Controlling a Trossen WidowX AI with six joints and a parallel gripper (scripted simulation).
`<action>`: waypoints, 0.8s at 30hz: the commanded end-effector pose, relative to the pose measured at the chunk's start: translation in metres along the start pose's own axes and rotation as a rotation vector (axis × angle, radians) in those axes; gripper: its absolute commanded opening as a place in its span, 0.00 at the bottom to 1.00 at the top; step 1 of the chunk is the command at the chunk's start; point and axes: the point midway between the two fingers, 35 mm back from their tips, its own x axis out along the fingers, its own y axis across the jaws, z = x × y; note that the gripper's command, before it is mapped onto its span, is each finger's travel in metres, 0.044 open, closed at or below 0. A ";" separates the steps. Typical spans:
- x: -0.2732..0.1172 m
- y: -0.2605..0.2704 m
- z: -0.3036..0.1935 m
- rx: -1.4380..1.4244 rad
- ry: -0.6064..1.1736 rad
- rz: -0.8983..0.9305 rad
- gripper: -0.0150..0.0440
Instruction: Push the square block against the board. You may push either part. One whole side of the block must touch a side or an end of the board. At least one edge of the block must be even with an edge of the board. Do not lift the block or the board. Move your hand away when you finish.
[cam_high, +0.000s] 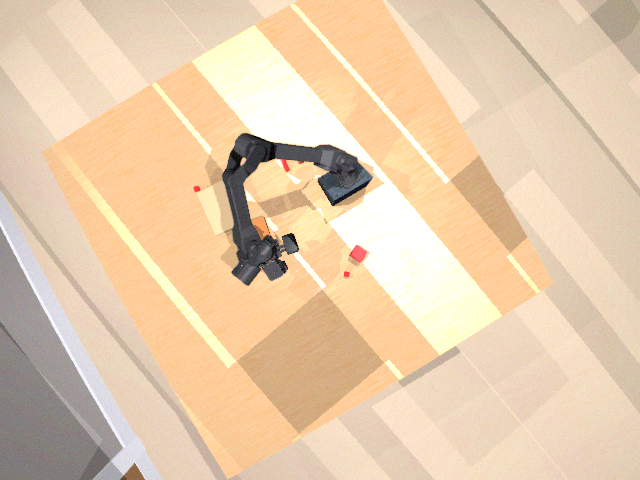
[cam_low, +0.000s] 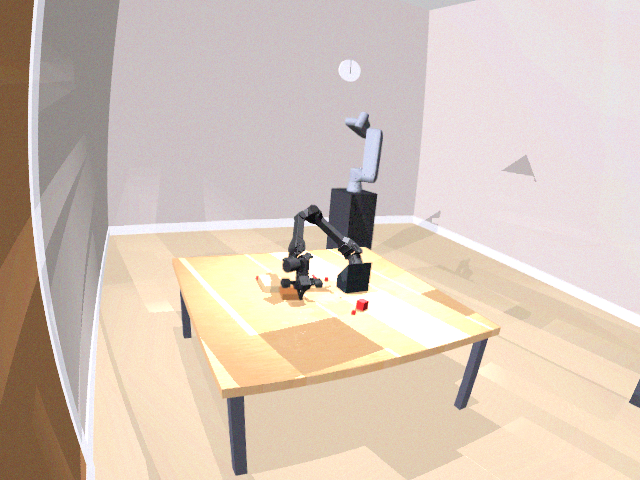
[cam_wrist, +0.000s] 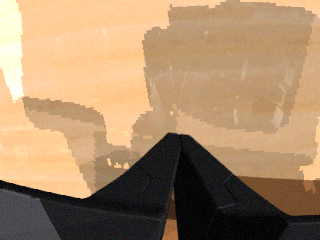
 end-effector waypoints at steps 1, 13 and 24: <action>0.001 -0.001 -0.007 -0.002 0.004 -0.001 0.25; 0.001 -0.002 -0.023 -0.003 0.004 -0.001 0.25; 0.000 -0.003 -0.008 -0.003 0.003 -0.001 0.25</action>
